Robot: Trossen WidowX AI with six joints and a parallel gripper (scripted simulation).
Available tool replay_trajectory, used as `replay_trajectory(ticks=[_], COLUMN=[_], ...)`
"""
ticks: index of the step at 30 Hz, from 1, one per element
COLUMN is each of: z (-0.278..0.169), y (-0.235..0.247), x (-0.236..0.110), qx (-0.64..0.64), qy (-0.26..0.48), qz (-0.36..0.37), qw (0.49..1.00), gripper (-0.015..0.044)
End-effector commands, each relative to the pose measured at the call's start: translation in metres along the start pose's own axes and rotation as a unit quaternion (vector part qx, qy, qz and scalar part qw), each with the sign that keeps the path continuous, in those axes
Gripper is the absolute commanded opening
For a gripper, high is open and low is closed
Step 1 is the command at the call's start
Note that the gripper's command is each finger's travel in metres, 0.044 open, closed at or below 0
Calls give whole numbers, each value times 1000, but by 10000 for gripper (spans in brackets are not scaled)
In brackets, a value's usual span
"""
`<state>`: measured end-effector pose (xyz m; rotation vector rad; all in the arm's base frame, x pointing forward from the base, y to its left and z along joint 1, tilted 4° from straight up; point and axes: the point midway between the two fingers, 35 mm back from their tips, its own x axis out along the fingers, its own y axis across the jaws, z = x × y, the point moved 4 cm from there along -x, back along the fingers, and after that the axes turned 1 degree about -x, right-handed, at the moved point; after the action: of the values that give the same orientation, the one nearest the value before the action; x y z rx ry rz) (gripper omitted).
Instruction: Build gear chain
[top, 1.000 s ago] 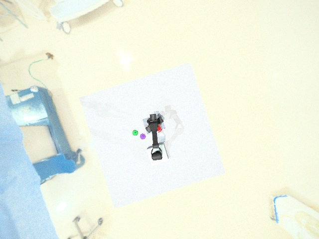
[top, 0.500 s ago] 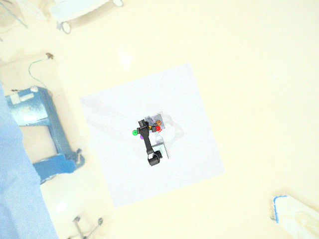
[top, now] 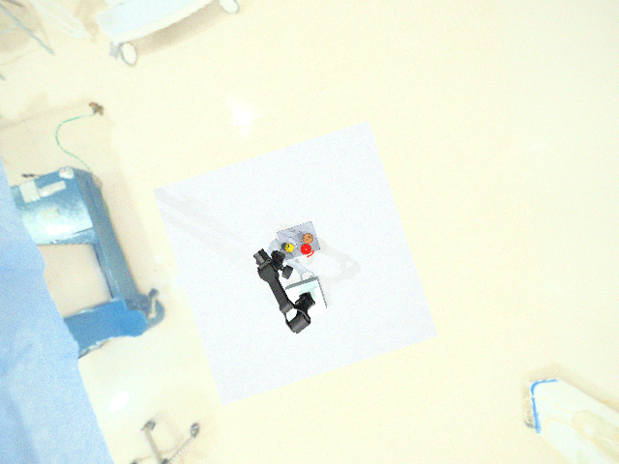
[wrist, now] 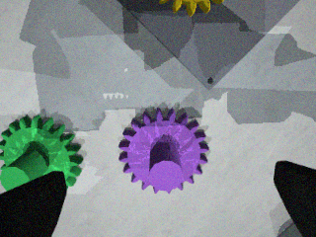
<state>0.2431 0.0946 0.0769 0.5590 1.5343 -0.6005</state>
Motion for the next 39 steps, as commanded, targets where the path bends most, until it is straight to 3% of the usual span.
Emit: replay_trajectory(ticks=[1, 38, 39], z=[-19, -21, -21], y=[-1, 1, 1], x=[1, 52, 52], qx=[62, 62, 62], qy=[6, 6, 6], qz=[3, 3, 3], qw=[998, 998, 998], gripper=[440, 440, 414])
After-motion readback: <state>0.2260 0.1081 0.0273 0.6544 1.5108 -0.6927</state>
